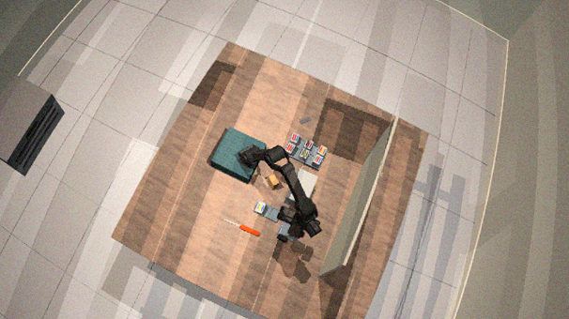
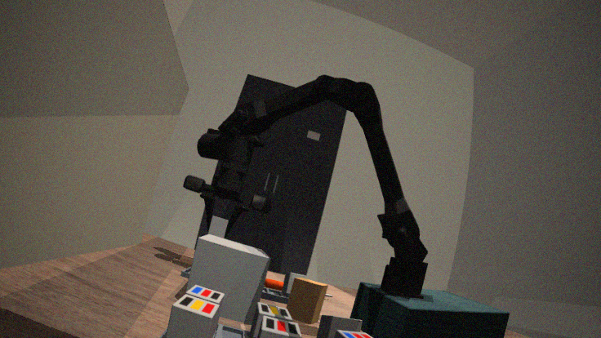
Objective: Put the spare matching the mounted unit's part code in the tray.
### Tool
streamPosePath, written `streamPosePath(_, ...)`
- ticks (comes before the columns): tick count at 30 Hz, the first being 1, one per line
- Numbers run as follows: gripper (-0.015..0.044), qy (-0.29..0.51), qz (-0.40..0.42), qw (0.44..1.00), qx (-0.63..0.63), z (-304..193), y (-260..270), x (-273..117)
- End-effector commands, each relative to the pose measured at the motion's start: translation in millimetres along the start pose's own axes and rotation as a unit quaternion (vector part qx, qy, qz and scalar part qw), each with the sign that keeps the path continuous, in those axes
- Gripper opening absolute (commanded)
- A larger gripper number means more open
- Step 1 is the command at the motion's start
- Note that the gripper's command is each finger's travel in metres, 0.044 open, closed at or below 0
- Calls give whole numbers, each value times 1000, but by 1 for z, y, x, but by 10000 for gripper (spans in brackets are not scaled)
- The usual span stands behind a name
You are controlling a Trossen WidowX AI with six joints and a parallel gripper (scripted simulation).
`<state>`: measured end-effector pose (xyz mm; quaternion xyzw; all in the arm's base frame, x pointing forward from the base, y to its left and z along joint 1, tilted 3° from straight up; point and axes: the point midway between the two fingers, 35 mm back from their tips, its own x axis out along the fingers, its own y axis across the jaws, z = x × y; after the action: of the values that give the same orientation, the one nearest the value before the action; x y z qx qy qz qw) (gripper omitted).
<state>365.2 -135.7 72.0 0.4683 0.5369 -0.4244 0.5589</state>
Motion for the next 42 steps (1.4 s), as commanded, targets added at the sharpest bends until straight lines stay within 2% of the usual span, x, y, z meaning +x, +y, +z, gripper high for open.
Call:
streamPosePath(1,0,1,0,1000,3,0,0,5)
streamPosePath(42,0,2,0,1000,3,-2,-2,45)
